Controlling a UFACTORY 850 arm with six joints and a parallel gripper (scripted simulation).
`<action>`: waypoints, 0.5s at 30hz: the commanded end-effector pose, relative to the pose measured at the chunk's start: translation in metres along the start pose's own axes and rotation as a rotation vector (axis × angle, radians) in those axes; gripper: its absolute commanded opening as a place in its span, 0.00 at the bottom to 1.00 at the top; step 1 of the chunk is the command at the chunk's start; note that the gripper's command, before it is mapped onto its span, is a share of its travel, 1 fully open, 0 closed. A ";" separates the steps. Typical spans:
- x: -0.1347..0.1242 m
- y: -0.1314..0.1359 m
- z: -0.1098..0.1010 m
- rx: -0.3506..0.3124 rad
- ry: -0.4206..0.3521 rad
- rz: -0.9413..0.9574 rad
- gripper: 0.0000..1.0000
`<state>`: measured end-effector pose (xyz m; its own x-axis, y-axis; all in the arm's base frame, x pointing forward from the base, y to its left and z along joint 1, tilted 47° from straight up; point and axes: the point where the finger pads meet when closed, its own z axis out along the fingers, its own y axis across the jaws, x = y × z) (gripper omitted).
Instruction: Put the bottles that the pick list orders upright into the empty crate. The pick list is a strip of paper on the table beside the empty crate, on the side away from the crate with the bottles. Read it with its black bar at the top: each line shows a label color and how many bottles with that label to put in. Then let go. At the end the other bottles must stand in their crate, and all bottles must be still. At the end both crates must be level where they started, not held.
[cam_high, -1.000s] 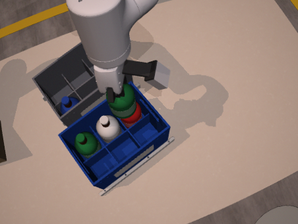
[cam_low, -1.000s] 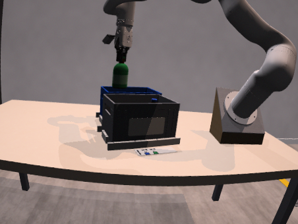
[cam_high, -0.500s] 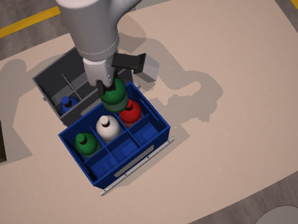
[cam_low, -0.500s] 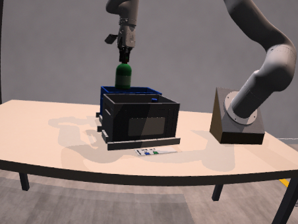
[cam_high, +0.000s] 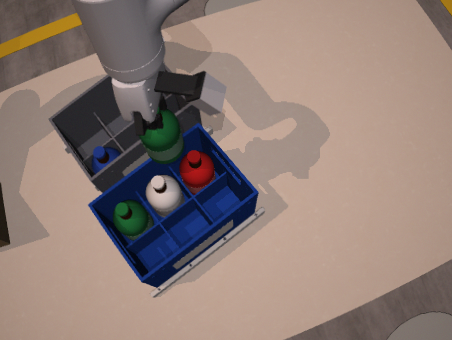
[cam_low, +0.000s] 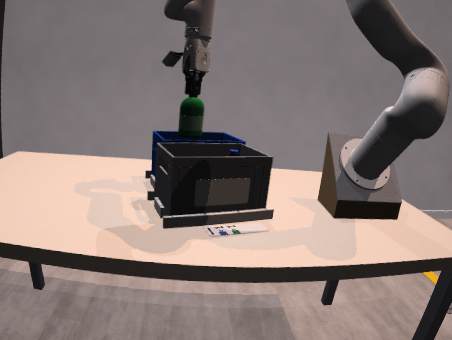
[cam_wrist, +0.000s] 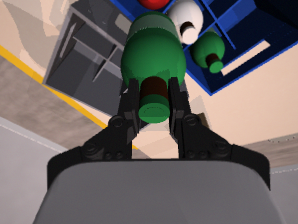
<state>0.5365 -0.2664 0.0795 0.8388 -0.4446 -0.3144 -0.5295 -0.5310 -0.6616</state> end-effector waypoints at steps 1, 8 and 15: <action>-0.005 -0.003 -0.001 0.000 0.003 -0.001 0.00; -0.015 -0.010 -0.001 0.000 0.003 -0.001 0.00; -0.027 -0.017 -0.001 0.000 0.003 -0.001 0.00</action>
<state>0.5247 -0.2494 0.0953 0.8388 -0.4446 -0.3144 -0.5294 -0.5310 -0.6616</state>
